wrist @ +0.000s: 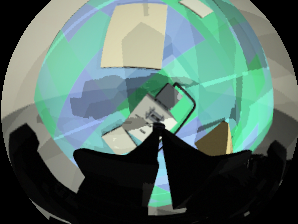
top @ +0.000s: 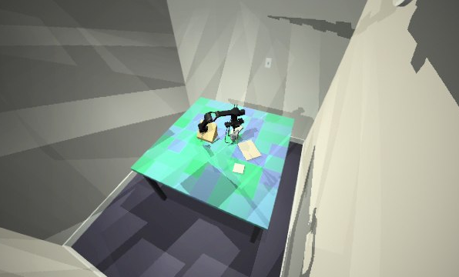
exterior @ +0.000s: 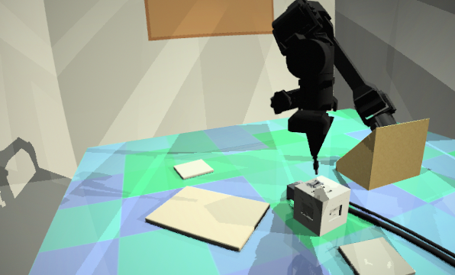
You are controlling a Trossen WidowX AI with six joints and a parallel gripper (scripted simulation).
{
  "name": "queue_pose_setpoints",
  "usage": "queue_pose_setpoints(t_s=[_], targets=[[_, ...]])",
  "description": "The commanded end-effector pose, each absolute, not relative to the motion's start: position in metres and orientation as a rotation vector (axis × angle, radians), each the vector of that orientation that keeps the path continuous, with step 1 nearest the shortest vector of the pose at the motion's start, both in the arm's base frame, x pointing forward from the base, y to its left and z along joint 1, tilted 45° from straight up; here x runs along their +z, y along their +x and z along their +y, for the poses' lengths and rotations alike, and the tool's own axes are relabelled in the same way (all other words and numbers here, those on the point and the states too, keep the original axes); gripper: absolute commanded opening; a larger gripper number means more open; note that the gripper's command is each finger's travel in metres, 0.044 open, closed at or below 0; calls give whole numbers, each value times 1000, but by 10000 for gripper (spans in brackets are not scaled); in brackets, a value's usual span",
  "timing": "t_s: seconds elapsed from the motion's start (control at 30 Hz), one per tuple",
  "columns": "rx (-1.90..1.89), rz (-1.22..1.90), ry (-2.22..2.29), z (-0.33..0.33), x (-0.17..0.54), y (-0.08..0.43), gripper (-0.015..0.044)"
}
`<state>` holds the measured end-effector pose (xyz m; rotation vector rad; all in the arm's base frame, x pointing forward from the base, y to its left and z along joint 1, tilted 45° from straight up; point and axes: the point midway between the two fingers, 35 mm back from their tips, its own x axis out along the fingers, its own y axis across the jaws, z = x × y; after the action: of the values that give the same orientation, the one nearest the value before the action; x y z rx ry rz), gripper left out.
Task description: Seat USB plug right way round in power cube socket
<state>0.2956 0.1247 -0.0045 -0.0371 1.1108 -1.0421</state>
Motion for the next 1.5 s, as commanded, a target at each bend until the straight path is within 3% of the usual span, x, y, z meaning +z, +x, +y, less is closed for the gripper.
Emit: queue_pose_setpoints(t_s=[0.0,1.47], targets=[[-973,1175,-137,124,-5,295,0],[-187,1609,-1043,124,-5,295,0]])
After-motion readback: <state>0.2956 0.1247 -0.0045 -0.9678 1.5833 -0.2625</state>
